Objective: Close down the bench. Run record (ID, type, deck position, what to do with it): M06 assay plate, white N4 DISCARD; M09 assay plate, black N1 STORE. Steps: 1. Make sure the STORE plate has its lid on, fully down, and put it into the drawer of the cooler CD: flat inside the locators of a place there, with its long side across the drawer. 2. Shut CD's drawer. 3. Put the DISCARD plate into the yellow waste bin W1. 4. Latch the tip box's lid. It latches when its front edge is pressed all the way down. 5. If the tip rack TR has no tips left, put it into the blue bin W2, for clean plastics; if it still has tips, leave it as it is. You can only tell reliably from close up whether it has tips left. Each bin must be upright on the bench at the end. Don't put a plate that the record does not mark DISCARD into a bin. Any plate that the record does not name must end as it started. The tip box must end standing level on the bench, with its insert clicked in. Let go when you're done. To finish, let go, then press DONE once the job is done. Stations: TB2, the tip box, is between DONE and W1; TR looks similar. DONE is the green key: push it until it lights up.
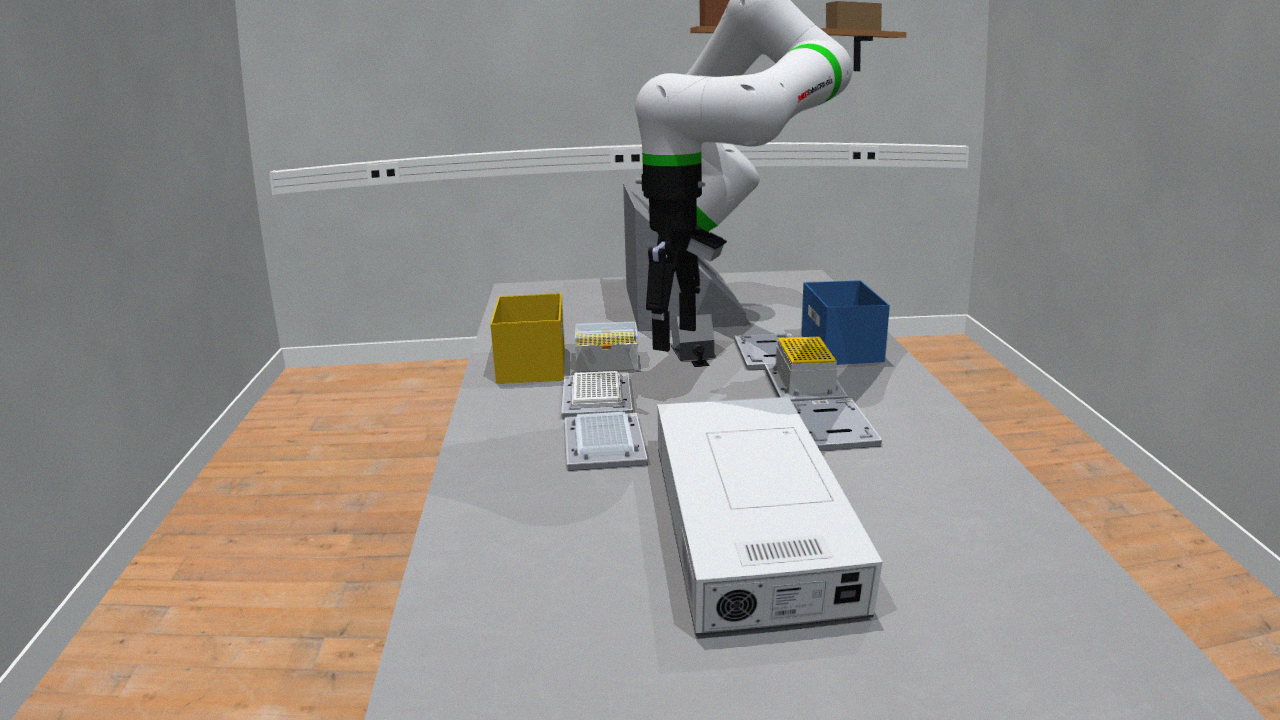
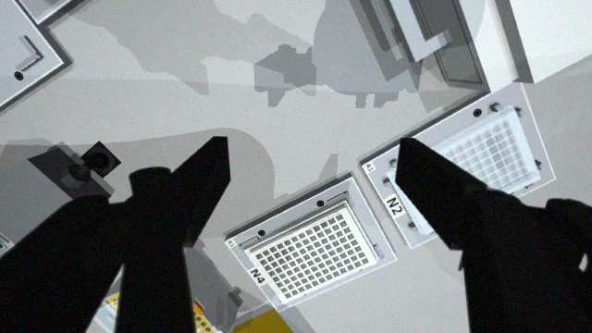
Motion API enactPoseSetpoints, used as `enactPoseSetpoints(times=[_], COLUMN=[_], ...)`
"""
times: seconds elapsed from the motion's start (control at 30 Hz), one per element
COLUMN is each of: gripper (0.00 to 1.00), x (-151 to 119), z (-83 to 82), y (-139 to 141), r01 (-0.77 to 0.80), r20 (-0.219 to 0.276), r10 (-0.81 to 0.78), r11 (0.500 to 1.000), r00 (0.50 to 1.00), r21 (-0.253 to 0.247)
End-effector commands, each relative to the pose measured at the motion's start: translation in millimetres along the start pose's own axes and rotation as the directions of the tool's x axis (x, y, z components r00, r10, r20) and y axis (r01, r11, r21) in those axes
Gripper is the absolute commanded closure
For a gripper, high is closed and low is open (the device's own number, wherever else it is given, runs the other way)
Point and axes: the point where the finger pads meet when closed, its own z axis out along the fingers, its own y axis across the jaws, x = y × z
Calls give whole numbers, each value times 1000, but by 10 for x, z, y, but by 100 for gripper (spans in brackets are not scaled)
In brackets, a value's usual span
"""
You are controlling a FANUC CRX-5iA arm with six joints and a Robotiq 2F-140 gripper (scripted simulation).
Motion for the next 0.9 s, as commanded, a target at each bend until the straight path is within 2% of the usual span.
enactPoseSetpoints(times=[0.0, 0.2, 0.4, 0.47, 0.67, 0.87], gripper=[30, 30, 30, 30, 30, 30], x=[-143, -382, -621, -621, -860, -1099], z=[-25, -44, -63, -63, -82, -101], y=[16, 29, 41, 41, 54, 66], r01=[-123, -318, -500, -500, -662, -798], r20=[4, 3, 3, 3, 2, 2], r10=[123, 318, 500, 500, 662, 798], r11=[992, 948, 866, 866, 749, 603], r00=[992, 948, 866, 866, 749, 603], r21=[-2, -2, -3, -3, -4, -4])
